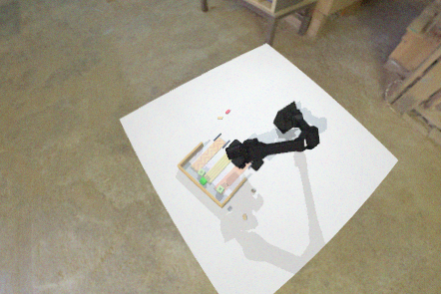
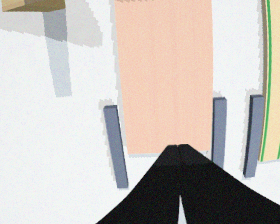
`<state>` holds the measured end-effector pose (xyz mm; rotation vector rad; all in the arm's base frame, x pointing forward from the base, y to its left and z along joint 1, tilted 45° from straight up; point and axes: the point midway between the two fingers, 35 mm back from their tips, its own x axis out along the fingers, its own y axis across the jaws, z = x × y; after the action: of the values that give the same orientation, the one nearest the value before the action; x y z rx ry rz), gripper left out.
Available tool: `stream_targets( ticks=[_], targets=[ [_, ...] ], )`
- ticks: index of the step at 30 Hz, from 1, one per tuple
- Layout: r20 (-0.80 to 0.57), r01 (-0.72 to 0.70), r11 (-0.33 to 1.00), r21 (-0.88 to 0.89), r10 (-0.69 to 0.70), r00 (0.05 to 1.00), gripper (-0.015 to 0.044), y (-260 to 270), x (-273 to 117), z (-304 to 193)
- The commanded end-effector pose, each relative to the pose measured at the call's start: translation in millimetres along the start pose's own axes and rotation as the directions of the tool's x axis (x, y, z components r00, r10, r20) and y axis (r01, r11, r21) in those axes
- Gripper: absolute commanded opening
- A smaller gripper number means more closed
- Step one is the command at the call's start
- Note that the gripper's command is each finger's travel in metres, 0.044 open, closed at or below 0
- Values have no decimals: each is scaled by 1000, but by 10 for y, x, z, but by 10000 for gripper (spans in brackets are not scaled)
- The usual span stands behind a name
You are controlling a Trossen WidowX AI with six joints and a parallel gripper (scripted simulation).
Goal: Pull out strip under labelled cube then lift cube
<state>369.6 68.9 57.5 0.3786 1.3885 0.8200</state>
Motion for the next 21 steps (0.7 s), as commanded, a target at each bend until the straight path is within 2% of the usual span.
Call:
stream_targets(
  ticks=[1,21],
  targets=[
    [-3,2,1000,8,-2,1000,0,-15,80,-10],
    [-2,0,1000,7,0,1000,0,-4,409,-24]
  ],
)
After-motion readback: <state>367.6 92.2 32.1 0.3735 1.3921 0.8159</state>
